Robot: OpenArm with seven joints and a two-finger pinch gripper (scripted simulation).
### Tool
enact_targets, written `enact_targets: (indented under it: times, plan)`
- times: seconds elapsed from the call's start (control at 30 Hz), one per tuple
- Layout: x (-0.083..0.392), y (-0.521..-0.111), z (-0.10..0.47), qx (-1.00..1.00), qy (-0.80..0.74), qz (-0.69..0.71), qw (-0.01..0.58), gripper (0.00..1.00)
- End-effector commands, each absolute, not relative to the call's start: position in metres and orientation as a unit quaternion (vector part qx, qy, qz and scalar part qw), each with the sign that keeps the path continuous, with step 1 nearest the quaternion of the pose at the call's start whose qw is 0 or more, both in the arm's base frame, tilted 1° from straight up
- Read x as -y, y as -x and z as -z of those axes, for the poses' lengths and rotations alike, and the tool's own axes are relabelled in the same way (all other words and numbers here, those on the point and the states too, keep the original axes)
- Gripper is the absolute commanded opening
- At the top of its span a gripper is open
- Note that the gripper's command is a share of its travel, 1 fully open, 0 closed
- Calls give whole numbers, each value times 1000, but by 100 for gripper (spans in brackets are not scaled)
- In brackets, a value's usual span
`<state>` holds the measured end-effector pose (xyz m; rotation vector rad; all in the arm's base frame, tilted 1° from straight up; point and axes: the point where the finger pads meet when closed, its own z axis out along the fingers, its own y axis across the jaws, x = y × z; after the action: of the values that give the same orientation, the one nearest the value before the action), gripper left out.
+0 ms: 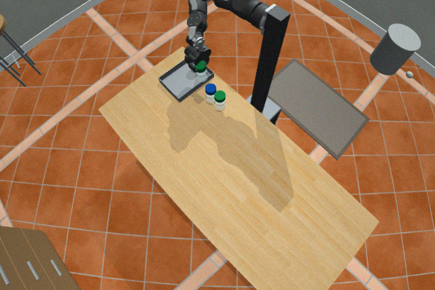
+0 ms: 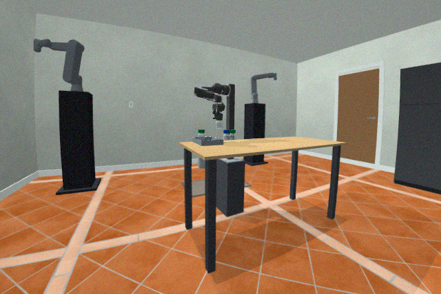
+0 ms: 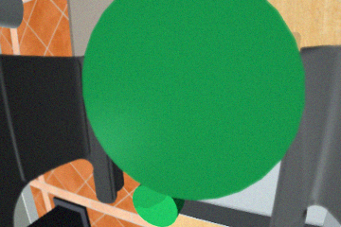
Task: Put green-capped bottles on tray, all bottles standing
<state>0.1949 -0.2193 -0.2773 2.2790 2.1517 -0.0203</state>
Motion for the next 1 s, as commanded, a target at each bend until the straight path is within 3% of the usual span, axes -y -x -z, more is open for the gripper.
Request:
enact_targets:
  times: [0.0,0.97]
  plan:
    - [219,-197,277,-684,-729,3,6,0]
    - [259,-154,300,-685,-729,4,5,0]
